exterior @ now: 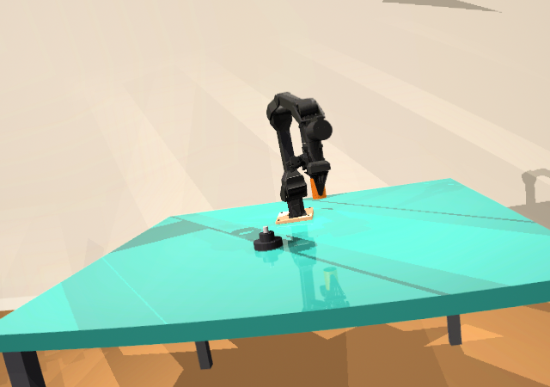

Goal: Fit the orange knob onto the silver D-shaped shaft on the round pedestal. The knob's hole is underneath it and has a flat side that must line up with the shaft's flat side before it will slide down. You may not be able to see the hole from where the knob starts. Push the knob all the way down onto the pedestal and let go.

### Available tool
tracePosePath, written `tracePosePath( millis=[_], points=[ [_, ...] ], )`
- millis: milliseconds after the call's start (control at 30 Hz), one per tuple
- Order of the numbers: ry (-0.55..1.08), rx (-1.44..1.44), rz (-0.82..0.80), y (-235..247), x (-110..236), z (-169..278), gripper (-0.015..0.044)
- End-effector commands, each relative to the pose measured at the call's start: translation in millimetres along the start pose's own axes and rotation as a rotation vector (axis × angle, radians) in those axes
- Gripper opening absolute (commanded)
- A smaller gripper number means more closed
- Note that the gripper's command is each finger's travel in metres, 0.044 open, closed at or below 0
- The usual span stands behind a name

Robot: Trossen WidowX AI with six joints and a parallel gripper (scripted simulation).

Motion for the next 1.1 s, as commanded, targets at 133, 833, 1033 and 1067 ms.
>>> tracePosePath(
  millis=[133, 833, 1033, 1067],
  points=[
    [-0.003, 0.004, 0.018, 4, -39, 2, 0.0000],
    [-0.007, 0.000, 0.032, 7, -112, 2, 0.0000],
    [-0.011, -0.005, 0.031, 7, -110, 2, 0.0131],
    [-0.011, -0.005, 0.031, 7, -110, 2, 0.0157]
  ],
)
Point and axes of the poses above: the point midway between the two fingers, 35 mm back from their tips, its own x axis back along the fingers, its own y axis across the jaws, z = x × y, the point moved 3 cm from there along x, back along the fingers, and after that the axes turned 13 degrees about -x, right-handed, at the moved point
